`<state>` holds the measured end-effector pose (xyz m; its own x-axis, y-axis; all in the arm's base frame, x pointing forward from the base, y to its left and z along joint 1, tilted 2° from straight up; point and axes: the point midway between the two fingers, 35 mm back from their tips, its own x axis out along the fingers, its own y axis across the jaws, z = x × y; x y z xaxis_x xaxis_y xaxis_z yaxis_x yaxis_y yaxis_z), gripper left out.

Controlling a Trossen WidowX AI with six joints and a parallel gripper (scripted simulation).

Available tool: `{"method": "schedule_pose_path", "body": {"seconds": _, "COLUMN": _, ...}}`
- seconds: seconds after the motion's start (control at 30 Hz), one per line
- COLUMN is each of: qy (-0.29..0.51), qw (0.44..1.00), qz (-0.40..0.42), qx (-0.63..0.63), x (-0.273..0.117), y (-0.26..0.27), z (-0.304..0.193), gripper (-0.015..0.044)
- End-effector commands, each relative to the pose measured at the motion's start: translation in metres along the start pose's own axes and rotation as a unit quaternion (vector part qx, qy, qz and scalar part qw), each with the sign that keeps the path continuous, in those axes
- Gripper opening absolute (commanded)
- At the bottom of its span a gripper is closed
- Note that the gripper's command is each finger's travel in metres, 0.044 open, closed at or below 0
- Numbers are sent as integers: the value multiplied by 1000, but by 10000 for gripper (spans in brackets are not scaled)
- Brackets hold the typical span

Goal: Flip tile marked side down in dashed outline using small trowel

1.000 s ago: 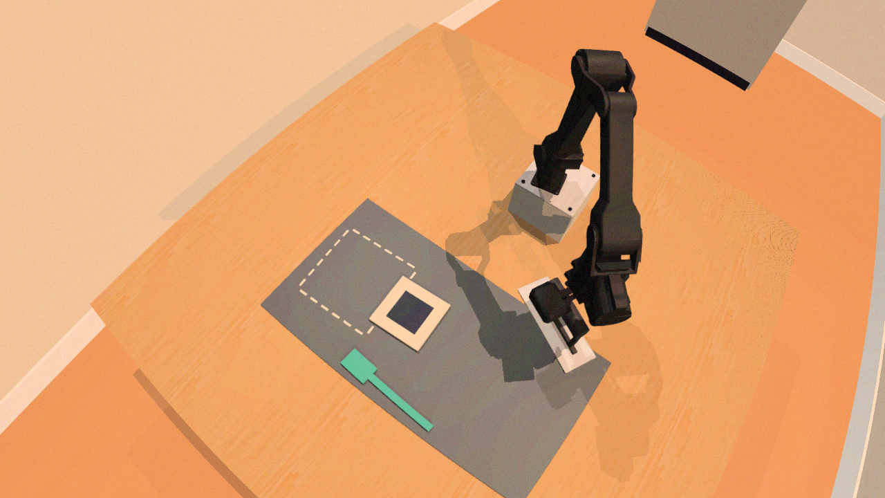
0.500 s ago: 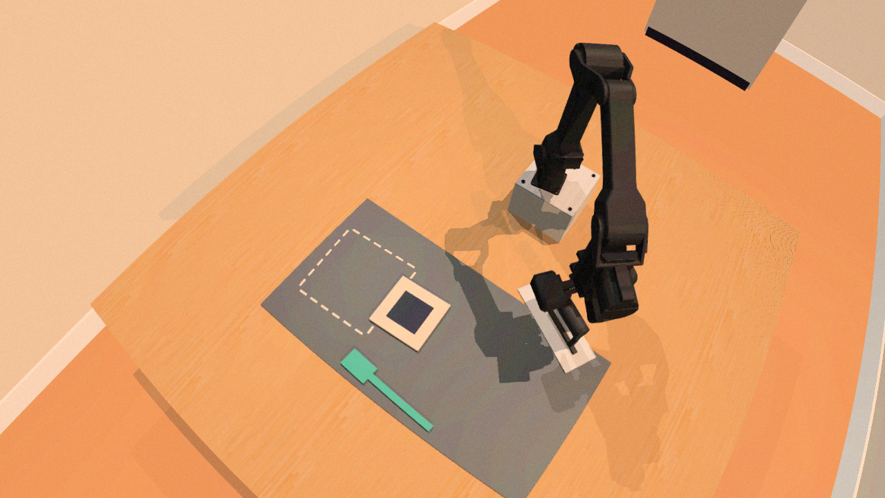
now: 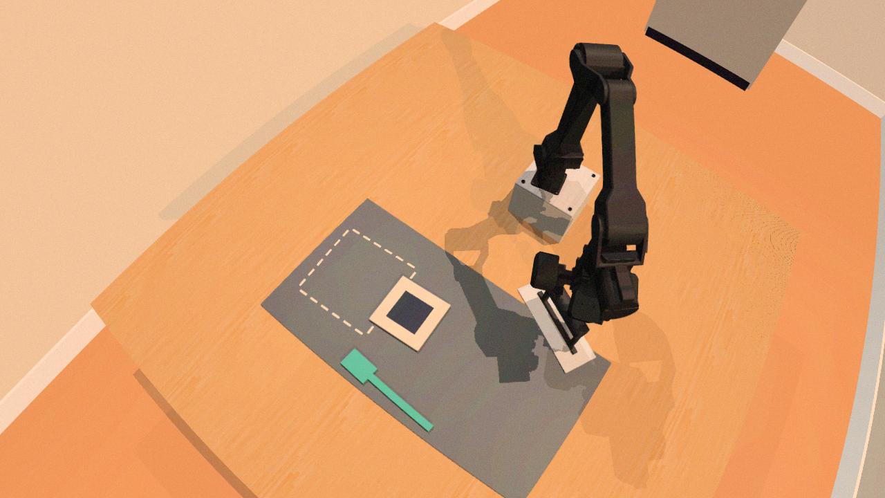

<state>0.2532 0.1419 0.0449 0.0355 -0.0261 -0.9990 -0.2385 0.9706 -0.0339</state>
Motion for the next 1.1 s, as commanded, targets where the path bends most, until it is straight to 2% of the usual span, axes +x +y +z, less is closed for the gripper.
{"method": "schedule_pose_path", "body": {"seconds": 0.0, "qy": 0, "qw": 998, "qz": 0, "qx": 70, "x": 0, "y": 0, "z": 0, "gripper": 270}}
{"method": "schedule_pose_path", "body": {"seconds": 0.53, "qy": 0, "qw": 940, "qz": 0, "qx": 340, "x": 0, "y": 0, "z": -1, "gripper": 270}}
{"method": "schedule_pose_path", "body": {"seconds": 1.07, "qy": 0, "qw": 811, "qz": 0, "qx": 584, "x": 0, "y": 0, "z": -1, "gripper": 270}}
